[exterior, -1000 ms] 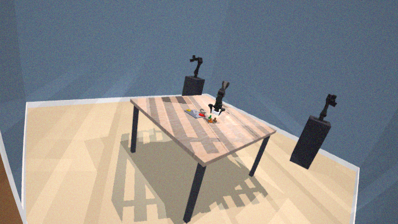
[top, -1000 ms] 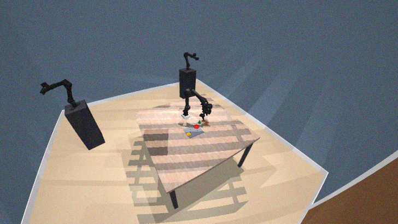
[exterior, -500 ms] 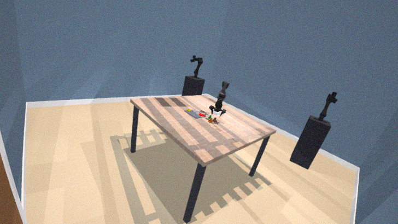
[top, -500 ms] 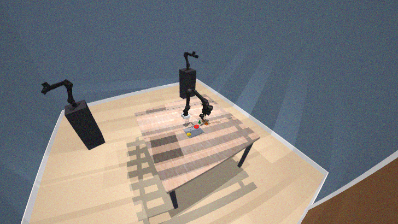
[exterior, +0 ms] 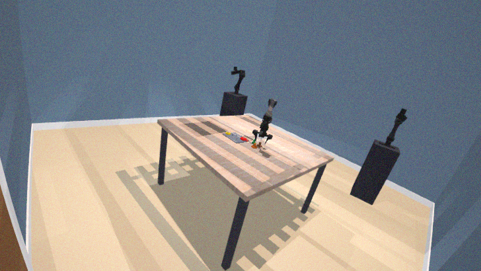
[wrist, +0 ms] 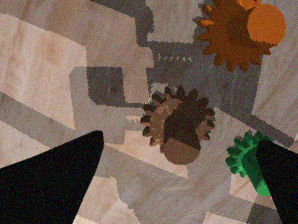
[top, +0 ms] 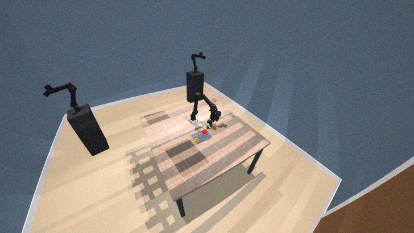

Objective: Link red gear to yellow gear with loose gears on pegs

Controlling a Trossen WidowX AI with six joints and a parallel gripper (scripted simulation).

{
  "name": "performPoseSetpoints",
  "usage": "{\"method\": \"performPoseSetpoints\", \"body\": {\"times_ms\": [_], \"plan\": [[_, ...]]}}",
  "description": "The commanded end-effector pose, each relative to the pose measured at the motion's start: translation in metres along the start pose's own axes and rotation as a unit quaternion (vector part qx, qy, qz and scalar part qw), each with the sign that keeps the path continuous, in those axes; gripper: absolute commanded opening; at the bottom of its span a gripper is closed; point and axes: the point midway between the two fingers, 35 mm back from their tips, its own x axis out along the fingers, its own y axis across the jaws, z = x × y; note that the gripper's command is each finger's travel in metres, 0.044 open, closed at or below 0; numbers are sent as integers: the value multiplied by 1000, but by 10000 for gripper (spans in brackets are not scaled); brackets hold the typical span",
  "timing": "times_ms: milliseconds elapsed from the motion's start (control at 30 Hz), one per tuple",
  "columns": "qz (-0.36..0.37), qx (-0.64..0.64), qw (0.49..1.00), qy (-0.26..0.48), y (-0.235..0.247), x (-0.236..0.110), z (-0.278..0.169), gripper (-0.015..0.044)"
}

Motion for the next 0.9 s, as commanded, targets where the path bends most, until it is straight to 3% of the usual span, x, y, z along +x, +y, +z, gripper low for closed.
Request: {"method": "performPoseSetpoints", "body": {"times_ms": [0, 267, 733, 867], "plan": [[1, 3, 1000, 3, 0, 8, -2, 440], [1, 3, 1000, 3, 0, 10, -2, 440], [1, 3, 1000, 3, 0, 10, -2, 72], [1, 3, 1000, 3, 0, 10, -2, 46]]}}
